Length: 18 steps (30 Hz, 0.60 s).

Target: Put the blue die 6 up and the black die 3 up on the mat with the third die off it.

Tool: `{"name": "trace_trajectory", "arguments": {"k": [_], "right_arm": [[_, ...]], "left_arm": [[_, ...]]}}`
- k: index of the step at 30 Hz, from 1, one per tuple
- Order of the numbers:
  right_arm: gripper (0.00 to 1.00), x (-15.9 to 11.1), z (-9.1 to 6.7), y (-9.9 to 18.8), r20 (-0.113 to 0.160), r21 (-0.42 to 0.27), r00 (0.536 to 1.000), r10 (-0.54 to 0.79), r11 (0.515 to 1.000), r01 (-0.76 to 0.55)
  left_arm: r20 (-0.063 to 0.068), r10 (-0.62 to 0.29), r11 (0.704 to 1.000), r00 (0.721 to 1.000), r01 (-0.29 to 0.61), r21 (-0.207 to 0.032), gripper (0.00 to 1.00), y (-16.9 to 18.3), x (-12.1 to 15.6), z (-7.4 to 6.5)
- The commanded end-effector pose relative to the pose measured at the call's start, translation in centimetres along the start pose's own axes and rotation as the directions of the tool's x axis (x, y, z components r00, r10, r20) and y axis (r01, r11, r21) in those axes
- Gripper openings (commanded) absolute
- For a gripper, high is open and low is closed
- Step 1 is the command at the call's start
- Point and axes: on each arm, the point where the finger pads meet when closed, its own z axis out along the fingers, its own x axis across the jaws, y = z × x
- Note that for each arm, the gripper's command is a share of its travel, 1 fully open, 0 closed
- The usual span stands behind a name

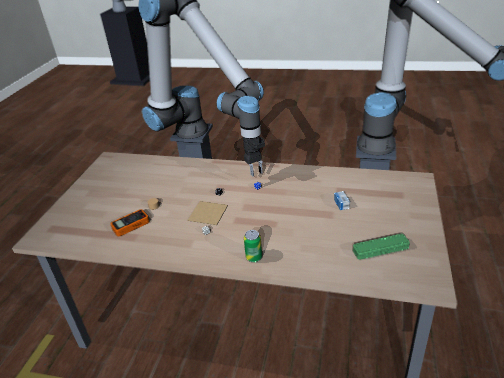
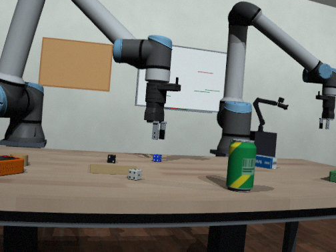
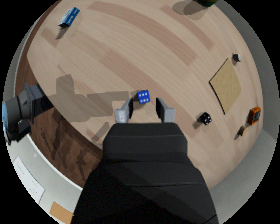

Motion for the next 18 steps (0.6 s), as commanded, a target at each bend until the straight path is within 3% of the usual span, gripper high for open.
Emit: {"name": "trace_trajectory", "arguments": {"k": [1,18], "right_arm": [[0.79,0.0,0.3,-0.1,0.001,0.002,1.0,0.0,1.0,0.0],[0.79,0.0,2.5,-0.1,0.001,0.002,1.0,0.0,1.0,0.0]], "left_arm": [[0.0,0.0,1.0,1.0,0.0,-0.002,1.0,0.1,0.0,-0.1],[0.0,0.0,1.0,1.0,0.0,-0.002,1.0,0.1,0.0,-0.1]]}}
